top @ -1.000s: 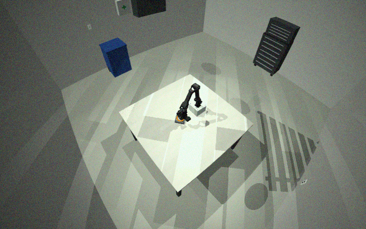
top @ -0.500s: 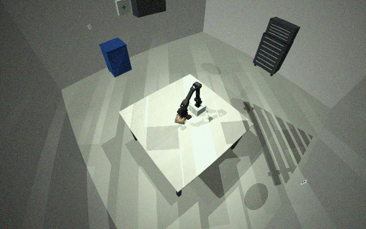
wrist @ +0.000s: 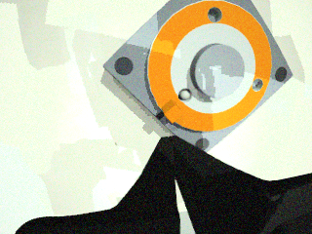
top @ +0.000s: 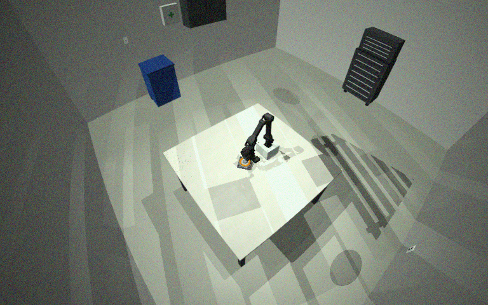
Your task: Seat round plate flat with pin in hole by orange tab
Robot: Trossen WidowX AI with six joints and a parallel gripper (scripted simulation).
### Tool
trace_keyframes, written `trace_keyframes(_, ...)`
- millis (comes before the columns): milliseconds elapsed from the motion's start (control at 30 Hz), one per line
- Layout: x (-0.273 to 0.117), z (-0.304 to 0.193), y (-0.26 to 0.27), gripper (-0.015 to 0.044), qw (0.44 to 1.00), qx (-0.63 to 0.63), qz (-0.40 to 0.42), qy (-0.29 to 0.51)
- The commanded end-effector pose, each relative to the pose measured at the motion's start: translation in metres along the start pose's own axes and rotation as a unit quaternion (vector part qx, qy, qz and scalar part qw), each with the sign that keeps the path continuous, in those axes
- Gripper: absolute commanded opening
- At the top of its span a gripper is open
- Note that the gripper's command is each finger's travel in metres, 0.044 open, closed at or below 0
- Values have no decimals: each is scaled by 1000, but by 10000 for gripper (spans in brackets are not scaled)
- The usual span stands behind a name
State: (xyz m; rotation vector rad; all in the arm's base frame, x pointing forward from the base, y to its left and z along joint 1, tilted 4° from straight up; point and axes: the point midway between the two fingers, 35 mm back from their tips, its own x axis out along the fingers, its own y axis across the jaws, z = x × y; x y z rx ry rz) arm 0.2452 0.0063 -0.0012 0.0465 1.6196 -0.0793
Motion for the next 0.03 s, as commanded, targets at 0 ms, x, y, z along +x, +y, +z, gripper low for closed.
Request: trace_keyframes(0,1,0,0,0,1000,0,0,1)
